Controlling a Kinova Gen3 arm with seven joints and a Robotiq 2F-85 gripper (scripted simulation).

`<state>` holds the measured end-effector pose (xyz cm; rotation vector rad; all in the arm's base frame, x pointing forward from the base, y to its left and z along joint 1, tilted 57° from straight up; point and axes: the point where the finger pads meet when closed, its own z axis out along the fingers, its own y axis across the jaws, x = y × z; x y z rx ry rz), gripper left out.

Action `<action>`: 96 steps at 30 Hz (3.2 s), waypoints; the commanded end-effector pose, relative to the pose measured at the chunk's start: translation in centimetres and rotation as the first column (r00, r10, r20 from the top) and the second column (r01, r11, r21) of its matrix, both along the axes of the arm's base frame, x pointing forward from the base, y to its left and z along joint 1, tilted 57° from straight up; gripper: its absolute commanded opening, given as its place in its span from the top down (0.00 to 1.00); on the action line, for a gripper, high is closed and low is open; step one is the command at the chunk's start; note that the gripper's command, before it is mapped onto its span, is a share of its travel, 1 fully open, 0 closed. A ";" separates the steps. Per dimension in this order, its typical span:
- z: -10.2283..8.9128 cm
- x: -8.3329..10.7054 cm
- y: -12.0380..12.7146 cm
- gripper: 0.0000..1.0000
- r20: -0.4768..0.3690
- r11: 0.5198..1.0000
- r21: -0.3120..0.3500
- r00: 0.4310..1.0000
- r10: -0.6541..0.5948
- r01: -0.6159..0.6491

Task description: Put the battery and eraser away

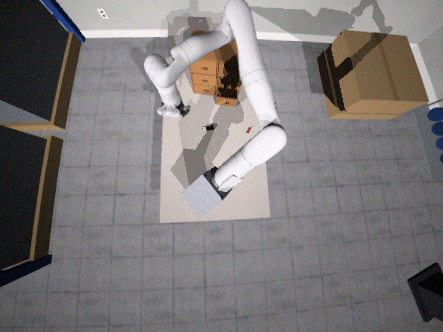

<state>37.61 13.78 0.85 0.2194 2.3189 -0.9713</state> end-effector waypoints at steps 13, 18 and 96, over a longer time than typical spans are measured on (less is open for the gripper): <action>0.0 0.0 0.1 0.67 0.001 1.000 0.001 1.000 0.001 -0.001; 0.0 0.0 0.1 0.67 0.001 1.000 0.001 1.000 0.001 -0.001; -0.3 2.0 -2.5 0.67 0.398 0.890 0.389 0.828 -0.395 0.238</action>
